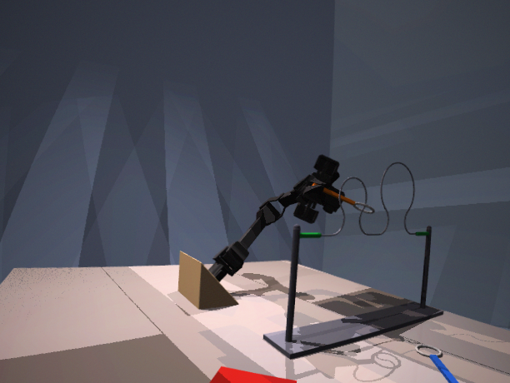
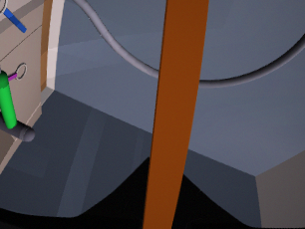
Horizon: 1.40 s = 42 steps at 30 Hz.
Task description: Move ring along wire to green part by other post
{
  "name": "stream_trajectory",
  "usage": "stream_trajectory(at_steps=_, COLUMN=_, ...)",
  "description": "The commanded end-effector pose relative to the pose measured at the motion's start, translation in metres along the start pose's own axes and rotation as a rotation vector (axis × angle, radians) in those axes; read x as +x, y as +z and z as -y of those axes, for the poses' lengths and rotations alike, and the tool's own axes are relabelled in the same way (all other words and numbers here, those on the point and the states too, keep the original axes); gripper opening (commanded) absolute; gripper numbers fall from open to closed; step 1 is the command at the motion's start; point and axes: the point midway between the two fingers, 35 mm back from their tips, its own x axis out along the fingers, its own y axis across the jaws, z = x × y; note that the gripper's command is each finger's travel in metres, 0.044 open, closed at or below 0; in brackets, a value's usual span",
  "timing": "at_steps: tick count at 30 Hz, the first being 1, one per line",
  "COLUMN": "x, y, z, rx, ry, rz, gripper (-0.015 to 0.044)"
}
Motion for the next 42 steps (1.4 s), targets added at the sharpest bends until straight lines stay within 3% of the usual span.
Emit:
stream_trajectory(at_steps=1, x=0.000, y=0.001, z=0.001, rx=0.045, ry=0.020, rz=0.007, gripper=-0.0150)
stream_trajectory(at_steps=42, x=-0.005, y=0.020, z=-0.044, rx=0.721, ry=0.409, rz=0.094, gripper=-0.0150)
